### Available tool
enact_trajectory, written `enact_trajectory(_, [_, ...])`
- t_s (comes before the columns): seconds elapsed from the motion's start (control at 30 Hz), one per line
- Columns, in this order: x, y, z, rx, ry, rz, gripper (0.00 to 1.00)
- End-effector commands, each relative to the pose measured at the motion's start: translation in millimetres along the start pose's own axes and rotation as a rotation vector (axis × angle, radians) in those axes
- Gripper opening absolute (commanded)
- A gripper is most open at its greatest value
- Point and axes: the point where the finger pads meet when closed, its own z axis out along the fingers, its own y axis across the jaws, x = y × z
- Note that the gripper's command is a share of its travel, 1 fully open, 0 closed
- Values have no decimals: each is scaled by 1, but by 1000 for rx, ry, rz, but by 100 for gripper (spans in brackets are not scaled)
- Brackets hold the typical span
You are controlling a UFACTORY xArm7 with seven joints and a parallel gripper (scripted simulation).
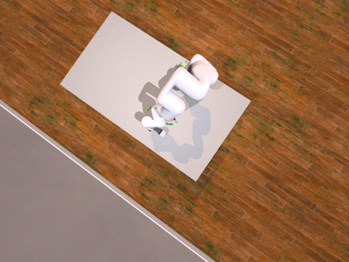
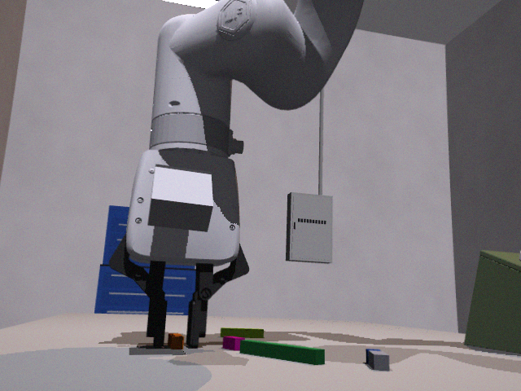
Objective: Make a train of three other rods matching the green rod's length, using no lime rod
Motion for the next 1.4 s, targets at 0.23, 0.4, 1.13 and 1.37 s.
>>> enact_trajectory(0.23, [-1,2,-2,-4,-1,0,24])
enact_trajectory(0.4, [-1,2,-2,-4,-1,0,24])
enact_trajectory(1.13, [-1,2,-2,-4,-1,0,4])
enact_trajectory(1.37, [-1,2,-2,-4,-1,0,4])
